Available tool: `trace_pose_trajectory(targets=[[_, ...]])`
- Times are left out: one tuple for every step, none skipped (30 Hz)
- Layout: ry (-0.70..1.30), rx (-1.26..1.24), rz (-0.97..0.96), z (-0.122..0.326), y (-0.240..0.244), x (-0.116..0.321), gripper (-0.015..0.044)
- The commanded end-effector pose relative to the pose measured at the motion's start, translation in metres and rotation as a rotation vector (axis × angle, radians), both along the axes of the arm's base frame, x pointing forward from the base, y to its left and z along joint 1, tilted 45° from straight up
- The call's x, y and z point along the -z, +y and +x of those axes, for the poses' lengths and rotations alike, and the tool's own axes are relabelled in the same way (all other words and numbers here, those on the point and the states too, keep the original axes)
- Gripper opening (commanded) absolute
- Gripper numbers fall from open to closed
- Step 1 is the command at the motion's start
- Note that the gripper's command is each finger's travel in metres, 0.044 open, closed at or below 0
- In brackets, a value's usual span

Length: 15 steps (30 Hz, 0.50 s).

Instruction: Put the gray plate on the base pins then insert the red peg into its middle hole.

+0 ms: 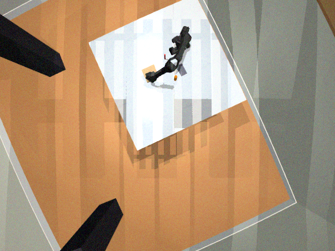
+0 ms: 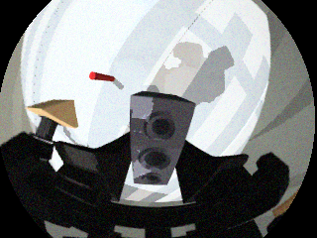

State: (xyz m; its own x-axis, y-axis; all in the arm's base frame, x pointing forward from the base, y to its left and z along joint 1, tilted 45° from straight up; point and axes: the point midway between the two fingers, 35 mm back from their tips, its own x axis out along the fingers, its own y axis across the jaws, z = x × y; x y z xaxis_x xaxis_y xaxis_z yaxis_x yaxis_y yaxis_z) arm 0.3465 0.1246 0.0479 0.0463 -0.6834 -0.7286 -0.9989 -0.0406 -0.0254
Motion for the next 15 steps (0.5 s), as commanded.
trace_pose_trajectory(targets=[[0.005, -0.009, -0.001, 0.002, -0.012, -0.004, 0.0], [0.005, -0.01, -0.001, 0.003, -0.015, -0.005, 0.0], [0.006, -0.011, -0.001, 0.003, -0.018, -0.006, 0.0], [0.007, -0.012, -0.001, 0.004, -0.022, -0.007, 0.0], [0.008, -0.013, -0.001, 0.004, -0.025, -0.008, 0.0], [0.009, -0.014, -0.001, 0.005, -0.028, -0.008, 0.0], [0.009, -0.015, -0.001, 0.005, -0.031, -0.009, 0.0], [0.01, -0.016, -0.001, 0.005, -0.034, -0.01, 0.0], [0.011, -0.016, -0.001, 0.006, -0.037, -0.011, 0.0], [0.011, -0.017, -0.001, 0.006, -0.04, -0.012, 0.0], [0.012, -0.018, -0.001, 0.006, -0.044, -0.013, 0.0], [0.013, -0.019, -0.002, 0.006, -0.047, -0.014, 0.0], [0.014, -0.02, -0.002, 0.006, -0.05, -0.015, 0.0], [0.014, -0.021, -0.003, 0.007, -0.053, -0.016, 0.0], [0.015, -0.022, -0.003, 0.007, -0.056, -0.017, 0.0]])
